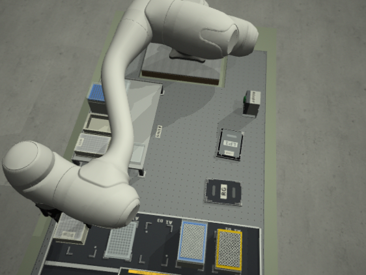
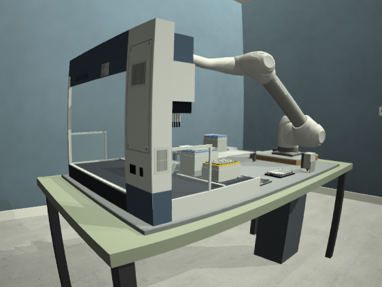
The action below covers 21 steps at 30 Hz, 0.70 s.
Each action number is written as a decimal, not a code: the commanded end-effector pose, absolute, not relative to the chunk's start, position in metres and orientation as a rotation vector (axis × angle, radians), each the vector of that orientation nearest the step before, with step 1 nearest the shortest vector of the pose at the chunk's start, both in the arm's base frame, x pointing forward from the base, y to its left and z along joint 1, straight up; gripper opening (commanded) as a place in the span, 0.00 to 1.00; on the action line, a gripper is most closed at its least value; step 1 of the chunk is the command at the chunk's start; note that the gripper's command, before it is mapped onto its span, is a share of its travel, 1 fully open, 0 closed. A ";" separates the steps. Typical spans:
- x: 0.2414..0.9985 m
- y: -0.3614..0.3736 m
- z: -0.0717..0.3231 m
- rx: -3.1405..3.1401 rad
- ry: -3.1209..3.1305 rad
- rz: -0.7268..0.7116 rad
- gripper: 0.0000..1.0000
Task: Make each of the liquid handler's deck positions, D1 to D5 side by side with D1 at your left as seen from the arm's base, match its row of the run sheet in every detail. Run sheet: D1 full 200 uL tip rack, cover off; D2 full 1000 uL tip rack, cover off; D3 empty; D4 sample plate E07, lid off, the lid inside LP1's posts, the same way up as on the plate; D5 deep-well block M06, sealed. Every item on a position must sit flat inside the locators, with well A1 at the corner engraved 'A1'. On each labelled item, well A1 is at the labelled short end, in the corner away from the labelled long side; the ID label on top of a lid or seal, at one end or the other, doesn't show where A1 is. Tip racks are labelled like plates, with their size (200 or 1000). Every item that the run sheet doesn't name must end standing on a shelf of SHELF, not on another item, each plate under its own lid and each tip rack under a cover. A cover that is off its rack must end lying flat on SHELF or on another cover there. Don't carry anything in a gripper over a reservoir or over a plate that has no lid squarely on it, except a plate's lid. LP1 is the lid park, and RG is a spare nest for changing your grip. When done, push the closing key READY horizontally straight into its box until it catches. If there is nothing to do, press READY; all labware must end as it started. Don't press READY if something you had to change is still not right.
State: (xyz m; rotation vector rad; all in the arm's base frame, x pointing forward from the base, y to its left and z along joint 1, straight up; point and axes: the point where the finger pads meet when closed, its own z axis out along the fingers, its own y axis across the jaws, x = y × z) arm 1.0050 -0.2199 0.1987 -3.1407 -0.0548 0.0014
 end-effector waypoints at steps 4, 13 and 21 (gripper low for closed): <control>1.005 -0.220 0.191 -3.141 -0.055 -0.002 0.10; 1.005 -0.220 0.180 -3.141 -0.055 -0.002 0.10; 1.005 -0.220 0.166 -3.141 -0.055 -0.002 0.10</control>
